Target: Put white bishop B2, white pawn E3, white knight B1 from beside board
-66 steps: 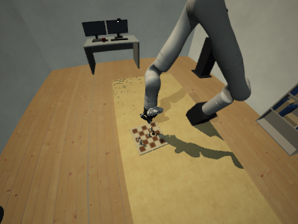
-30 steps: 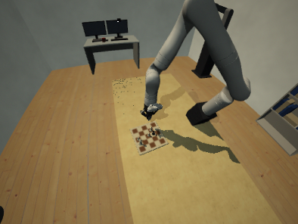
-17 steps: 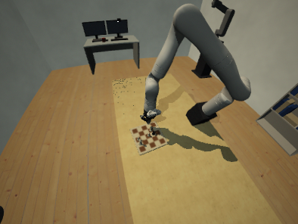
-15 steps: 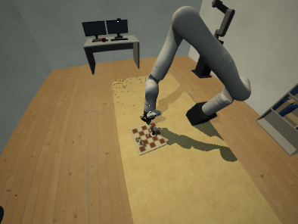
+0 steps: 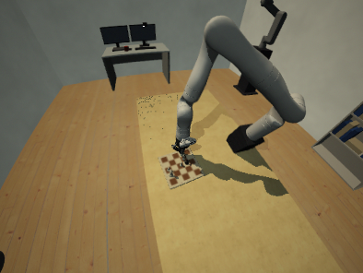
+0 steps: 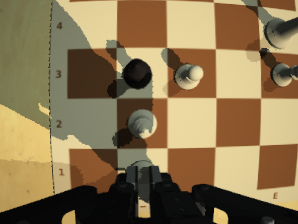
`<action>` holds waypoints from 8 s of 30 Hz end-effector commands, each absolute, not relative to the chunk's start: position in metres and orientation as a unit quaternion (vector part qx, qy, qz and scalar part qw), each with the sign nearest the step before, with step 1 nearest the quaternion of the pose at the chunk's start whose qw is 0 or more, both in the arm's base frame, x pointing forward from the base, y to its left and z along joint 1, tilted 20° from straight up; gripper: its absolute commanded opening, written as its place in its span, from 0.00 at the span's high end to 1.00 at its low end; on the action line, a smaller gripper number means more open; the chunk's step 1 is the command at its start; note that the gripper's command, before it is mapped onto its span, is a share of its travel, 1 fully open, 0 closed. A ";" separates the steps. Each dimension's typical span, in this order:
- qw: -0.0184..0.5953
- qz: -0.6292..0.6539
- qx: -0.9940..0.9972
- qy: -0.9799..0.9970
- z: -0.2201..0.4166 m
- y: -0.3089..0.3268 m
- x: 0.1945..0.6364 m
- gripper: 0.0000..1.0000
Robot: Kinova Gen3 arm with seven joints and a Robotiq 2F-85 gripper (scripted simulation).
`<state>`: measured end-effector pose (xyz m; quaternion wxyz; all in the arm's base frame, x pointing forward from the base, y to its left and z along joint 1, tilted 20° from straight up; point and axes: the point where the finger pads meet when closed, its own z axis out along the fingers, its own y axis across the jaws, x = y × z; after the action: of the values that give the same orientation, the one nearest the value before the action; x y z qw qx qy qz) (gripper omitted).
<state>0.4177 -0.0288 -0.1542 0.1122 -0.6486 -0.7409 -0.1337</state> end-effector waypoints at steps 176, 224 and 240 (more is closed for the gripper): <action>0.112 -0.134 -0.649 -0.741 -0.083 -0.056 0.417 0.63; 0.112 -0.134 -0.649 -0.741 -0.035 -0.074 0.417 0.00; 0.112 -0.134 -0.649 -0.741 -0.006 -0.084 0.417 0.00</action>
<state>0.4156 -0.0815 -0.0085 0.1150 -0.6479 -0.7411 -0.1336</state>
